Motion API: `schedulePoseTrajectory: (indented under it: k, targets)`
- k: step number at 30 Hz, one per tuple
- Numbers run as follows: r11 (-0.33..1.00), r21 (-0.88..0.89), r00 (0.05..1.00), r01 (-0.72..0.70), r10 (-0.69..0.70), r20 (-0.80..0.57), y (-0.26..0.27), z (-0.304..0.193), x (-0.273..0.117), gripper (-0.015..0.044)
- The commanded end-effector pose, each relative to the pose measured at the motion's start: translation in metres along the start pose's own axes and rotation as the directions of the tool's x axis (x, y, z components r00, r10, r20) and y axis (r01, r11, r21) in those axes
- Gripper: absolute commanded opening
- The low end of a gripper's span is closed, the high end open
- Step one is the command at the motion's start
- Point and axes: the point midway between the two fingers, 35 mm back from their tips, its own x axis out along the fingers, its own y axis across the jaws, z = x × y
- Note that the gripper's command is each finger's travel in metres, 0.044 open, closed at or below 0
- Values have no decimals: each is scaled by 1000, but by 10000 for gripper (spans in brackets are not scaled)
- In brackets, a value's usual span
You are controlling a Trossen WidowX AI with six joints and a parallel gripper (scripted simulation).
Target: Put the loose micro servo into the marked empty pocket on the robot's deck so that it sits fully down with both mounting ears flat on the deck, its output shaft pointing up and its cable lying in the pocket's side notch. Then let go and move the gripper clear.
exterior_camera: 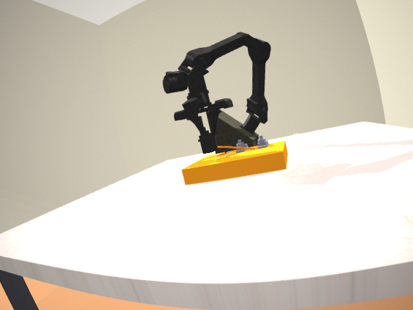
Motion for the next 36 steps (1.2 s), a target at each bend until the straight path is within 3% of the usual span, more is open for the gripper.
schedulePoseTrajectory:
  k: [1,8,30,36]
  targets:
    - [999,-50,1000,3,-2,1,0,0,0,0]
    - [999,-50,1000,3,-3,1,-1,-9,0,0]
    - [999,-46,1000,3,-4,-3,-7,-107,0,0]
    - [999,-46,1000,3,-3,-3,-7,-109,3,0]
